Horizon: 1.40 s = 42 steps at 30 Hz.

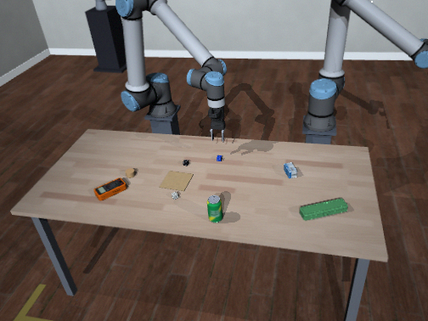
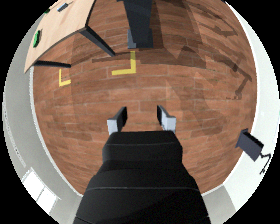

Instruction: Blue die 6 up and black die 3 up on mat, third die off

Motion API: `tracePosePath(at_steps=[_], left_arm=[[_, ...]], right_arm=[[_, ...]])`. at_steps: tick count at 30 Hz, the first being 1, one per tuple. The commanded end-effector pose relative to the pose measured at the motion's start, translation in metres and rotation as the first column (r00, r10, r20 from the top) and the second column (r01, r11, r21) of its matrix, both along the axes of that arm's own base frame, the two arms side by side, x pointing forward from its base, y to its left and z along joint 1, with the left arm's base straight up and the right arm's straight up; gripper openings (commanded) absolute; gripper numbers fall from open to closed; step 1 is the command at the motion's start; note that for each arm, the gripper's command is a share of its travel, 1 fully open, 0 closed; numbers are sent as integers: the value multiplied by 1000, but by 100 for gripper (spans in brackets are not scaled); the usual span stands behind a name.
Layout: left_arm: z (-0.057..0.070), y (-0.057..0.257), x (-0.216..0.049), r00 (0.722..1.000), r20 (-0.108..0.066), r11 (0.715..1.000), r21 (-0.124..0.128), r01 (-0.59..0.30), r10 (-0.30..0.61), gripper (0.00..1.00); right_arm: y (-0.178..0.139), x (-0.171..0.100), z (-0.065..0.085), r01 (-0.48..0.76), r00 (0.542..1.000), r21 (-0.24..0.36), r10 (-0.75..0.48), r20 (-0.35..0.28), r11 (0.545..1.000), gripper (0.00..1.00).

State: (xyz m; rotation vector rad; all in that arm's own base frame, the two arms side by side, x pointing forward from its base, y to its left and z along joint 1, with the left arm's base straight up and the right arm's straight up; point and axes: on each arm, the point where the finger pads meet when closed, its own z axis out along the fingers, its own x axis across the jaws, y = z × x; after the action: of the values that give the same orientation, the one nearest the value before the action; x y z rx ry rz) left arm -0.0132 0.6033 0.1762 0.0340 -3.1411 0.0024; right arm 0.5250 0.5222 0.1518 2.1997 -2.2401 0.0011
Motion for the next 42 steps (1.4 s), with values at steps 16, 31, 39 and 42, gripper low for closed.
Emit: tracePosePath(at_steps=[16, 31, 39, 42], left_arm=[[1, 1, 0, 1000, 0, 1000, 2, 0, 0, 100], [1, 1, 0, 1000, 0, 1000, 2, 0, 0, 100], [1, 1, 0, 1000, 0, 1000, 2, 0, 0, 100], [1, 1, 0, 1000, 0, 1000, 2, 0, 0, 100]], right_arm=[[-2, 2, 0, 91, 996, 2, -91, 1, 996, 100], [-8, 4, -4, 338, 941, 2, -338, 1, 941, 100], [-11, 5, -7, 498, 867, 2, -498, 1, 867, 100], [-13, 6, -8, 584, 812, 2, -584, 1, 812, 100]])
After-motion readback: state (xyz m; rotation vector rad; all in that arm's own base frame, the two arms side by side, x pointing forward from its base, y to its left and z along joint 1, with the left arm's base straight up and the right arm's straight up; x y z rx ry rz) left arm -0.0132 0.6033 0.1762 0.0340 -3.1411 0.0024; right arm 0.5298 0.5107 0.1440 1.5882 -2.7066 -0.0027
